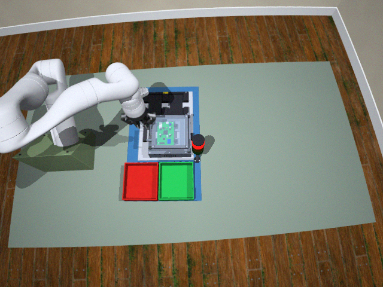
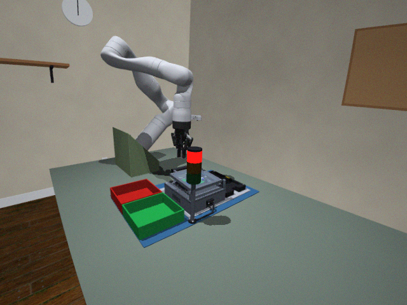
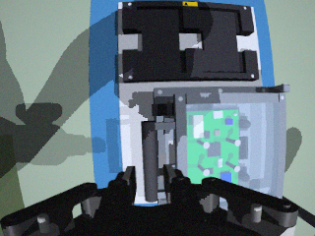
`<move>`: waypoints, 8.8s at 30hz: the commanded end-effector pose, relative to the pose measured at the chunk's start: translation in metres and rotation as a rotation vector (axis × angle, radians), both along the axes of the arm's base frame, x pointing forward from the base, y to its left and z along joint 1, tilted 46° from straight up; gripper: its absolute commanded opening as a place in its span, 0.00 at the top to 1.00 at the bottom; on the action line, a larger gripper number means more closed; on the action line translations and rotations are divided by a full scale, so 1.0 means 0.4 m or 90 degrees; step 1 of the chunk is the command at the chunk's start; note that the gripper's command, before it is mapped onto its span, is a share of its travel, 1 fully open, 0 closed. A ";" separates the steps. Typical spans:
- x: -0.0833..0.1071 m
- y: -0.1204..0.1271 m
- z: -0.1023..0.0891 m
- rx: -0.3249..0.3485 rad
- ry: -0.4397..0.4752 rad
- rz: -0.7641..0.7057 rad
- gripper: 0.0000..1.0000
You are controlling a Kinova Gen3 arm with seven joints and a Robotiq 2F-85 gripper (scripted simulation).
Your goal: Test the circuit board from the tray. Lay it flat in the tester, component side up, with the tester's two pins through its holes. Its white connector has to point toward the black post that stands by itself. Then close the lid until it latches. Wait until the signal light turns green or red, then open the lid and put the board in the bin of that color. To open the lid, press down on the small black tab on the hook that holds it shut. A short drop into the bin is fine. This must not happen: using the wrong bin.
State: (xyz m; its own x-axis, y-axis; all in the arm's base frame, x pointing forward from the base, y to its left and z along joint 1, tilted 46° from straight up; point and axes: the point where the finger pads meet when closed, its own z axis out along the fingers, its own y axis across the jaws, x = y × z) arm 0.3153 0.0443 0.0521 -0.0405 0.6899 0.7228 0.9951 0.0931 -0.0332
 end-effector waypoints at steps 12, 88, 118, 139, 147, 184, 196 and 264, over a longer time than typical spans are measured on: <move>-0.001 0.015 -0.016 0.000 0.000 -0.001 0.74; -0.006 0.063 -0.062 0.000 0.000 -0.001 0.74; -0.012 0.110 -0.107 0.000 0.000 -0.001 0.74; -0.012 0.110 -0.107 0.000 0.000 -0.001 1.00; -0.012 0.110 -0.107 0.000 0.000 -0.001 1.00; -0.011 0.108 -0.105 0.000 0.000 -0.001 1.00; -0.008 0.095 -0.093 0.000 0.000 -0.002 1.00; 0.236 -0.131 0.136 0.000 0.000 -0.001 1.00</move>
